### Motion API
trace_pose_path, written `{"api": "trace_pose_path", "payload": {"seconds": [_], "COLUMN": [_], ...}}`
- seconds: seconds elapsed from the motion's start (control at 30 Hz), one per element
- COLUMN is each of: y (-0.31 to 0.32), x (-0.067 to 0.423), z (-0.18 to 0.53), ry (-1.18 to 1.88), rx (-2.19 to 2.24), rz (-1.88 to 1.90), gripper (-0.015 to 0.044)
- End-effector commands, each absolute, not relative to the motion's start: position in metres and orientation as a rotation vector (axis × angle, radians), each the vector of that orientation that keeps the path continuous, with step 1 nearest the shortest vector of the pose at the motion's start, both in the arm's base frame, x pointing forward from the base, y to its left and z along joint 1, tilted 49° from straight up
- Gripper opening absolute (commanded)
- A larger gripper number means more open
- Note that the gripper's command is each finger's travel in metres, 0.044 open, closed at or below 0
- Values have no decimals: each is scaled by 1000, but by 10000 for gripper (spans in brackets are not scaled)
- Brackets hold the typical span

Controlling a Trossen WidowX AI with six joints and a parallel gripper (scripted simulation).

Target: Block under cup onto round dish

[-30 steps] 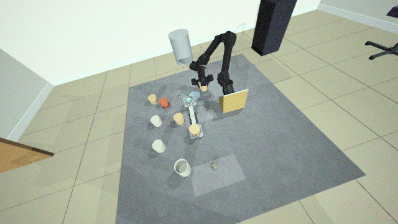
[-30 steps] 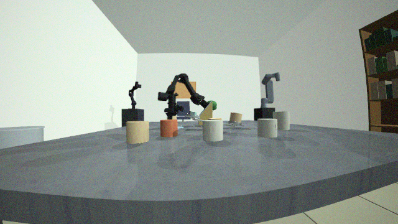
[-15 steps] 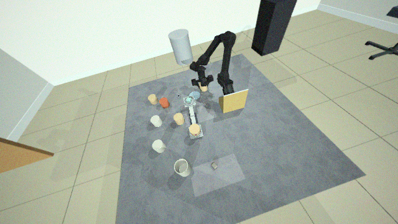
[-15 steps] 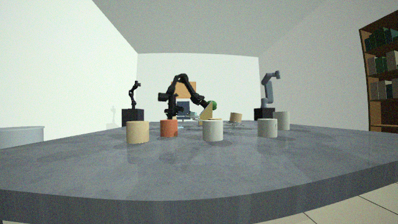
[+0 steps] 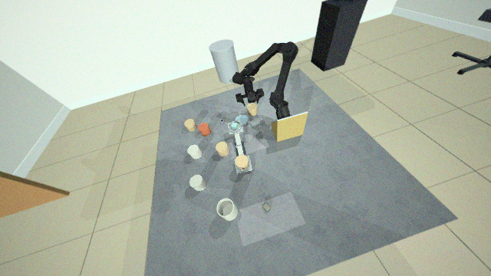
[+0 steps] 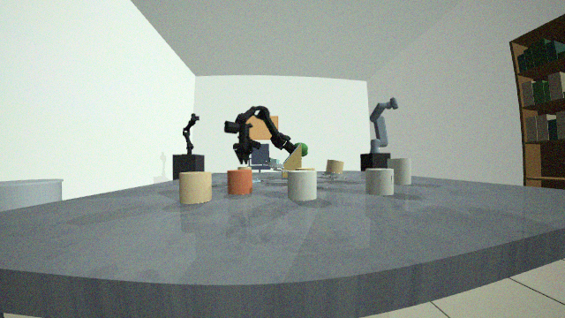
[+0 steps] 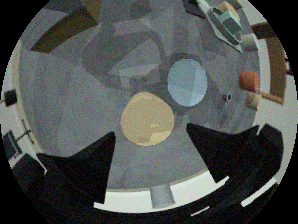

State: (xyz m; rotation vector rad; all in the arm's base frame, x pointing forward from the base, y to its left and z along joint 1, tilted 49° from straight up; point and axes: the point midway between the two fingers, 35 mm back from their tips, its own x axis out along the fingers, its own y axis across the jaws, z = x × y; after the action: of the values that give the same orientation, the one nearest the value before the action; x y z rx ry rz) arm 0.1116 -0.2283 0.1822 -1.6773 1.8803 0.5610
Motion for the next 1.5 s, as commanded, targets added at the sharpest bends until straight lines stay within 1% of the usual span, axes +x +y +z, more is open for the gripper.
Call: {"api": "trace_pose_path", "payload": {"seconds": [0.0, 0.17, 0.33, 0.5, 0.77, 0.87, 0.93, 1.27, 1.47], "y": [-225, -221, -214, -188, -131, -106, -97, -97, -108], "x": [113, 132, 150, 196, 258, 275, 280, 280, 279], "z": [184, 190, 180, 152, 113, 98, 94, 94, 84], "ry": [1873, 1801, 1783, 1770, 1827, 1843, 1846, 1846, 1846], "rx": [-1673, -1672, -1633, -1567, -1418, -1397, -1394, -1394, -1395], "rz": [544, 440, 447, 476, 286, 206, 179, 178, 177], "gripper": [387, 260, 260, 260, 260, 260, 260, 260, 260]}}
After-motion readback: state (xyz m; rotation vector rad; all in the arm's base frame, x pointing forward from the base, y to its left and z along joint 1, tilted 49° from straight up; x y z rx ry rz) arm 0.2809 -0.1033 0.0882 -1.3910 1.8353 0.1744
